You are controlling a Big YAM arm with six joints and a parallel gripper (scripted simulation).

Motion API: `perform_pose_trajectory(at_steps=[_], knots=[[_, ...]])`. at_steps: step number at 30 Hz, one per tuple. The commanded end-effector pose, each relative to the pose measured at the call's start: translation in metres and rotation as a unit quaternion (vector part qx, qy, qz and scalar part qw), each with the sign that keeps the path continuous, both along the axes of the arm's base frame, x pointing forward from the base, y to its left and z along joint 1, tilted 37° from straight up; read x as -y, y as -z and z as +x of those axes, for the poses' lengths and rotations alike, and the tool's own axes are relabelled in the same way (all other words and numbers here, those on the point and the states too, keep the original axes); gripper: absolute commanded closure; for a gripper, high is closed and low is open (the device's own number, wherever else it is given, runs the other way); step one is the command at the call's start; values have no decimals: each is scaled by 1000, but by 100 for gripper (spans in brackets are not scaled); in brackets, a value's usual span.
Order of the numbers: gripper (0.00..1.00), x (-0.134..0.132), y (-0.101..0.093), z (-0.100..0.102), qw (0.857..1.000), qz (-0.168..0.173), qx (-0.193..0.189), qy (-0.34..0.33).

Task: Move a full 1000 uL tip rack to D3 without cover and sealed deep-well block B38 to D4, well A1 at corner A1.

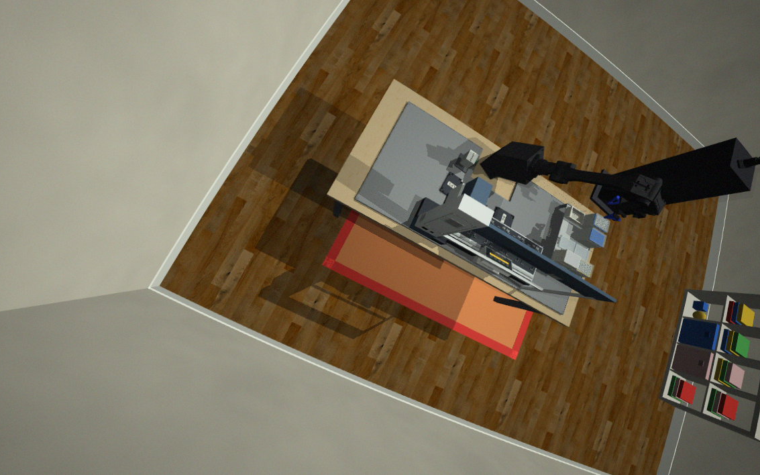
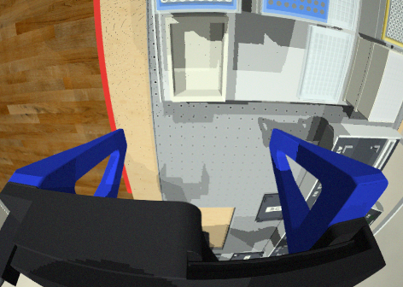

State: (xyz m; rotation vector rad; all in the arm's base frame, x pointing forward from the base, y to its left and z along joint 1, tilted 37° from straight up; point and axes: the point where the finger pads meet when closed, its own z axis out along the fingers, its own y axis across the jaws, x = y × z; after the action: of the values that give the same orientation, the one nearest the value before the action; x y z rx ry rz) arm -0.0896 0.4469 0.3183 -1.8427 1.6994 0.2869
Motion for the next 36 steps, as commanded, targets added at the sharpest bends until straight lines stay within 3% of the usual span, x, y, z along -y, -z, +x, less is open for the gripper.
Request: perform_pose_trajectory(at_steps=[1, 20, 21, 36], knots=[[0, -8, 5, 3, 1000, 1, 3, -4], [0, -40, 50, 17, 1000, 1, 3, -4], [0, -39, 30, 11, 1000, 18, -3, -6], [0, -39, 30, 11, 1000, 18, -3, -6]])
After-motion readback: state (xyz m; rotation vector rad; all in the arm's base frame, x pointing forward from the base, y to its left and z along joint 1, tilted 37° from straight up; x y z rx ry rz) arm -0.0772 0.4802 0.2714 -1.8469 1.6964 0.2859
